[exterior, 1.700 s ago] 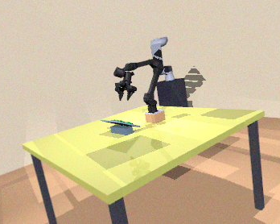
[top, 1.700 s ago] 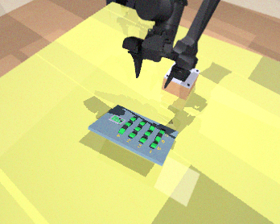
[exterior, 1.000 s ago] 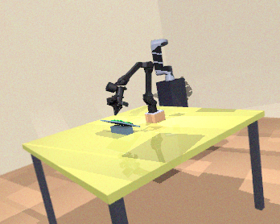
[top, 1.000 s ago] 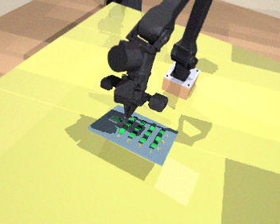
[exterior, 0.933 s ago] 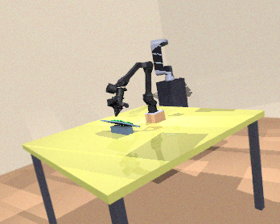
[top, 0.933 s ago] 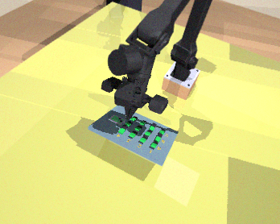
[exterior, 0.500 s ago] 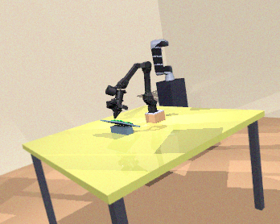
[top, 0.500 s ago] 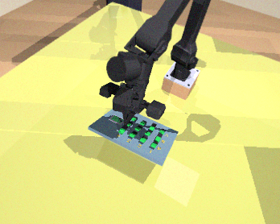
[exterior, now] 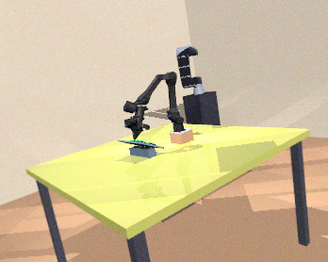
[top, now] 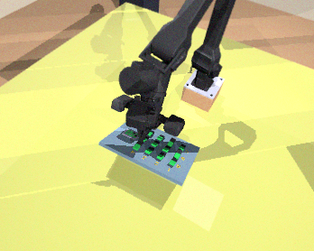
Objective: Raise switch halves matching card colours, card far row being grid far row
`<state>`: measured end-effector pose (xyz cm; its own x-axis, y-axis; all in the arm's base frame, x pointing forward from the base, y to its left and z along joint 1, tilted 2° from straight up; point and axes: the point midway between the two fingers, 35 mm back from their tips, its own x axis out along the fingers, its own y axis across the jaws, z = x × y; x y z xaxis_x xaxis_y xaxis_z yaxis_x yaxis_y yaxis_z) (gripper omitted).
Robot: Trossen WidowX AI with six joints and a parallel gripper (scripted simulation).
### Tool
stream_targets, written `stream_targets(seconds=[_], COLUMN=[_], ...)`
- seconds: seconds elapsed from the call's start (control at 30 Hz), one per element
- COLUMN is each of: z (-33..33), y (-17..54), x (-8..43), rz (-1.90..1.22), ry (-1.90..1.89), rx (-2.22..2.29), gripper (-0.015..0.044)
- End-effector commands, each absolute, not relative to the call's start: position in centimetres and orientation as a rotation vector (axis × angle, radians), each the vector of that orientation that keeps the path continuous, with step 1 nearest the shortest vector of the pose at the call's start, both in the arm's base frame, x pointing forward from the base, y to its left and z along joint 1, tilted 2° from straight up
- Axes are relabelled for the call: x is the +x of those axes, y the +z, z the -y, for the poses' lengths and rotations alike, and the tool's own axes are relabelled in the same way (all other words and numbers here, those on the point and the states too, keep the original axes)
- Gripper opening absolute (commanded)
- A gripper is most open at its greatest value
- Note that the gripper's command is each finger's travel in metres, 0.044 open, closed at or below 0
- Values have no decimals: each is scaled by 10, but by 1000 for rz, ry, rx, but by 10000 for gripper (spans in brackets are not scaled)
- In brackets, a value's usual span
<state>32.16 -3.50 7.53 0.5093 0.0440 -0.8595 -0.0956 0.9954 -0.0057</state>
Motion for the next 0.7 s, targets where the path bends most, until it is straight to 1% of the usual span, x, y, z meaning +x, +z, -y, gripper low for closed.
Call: stream_targets(seconds=[0.0, 0.67], z=[36, 36], y=[75, 73], x=[322, 323], rz=[-1033, -1033], ry=[76, 76], rx=[-55, -55], gripper=[0, 0])
